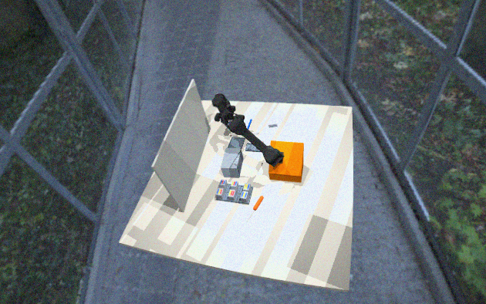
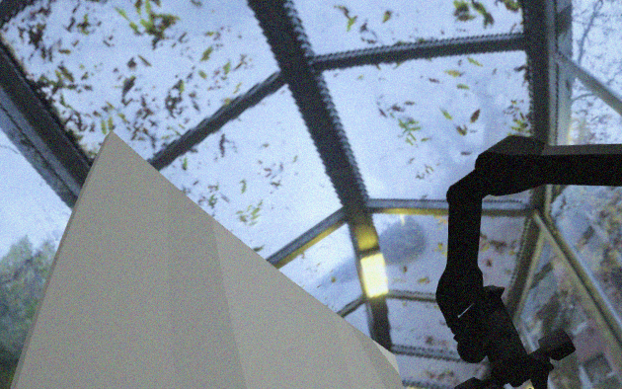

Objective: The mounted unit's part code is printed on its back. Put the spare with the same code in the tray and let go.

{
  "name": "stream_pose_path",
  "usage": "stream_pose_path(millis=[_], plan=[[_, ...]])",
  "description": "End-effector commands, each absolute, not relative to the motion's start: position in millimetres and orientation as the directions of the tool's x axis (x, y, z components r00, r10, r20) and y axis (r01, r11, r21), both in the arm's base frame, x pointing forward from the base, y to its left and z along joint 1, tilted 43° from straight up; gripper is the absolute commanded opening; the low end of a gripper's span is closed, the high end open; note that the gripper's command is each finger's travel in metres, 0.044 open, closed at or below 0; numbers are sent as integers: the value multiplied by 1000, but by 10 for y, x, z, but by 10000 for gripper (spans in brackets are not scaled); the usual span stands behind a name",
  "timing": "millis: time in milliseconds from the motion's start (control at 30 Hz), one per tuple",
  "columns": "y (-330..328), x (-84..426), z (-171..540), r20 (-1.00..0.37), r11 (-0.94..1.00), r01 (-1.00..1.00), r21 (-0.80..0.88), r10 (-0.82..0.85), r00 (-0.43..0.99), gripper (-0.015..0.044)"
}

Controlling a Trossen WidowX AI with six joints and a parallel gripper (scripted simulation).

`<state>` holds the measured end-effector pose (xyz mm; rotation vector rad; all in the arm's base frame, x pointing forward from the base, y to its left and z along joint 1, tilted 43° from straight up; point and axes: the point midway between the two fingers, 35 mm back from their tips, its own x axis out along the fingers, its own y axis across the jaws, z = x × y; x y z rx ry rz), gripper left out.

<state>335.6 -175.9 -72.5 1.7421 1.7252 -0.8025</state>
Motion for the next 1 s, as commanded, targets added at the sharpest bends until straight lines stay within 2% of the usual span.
stream_pose_path(millis=[0, 967], plan=[[-1762, 3389, -724, -741, -30, 999, -25, 671, 2, 0], [-1555, 3444, -995, -742, -31, 999, -24, 670, 3, 0]])
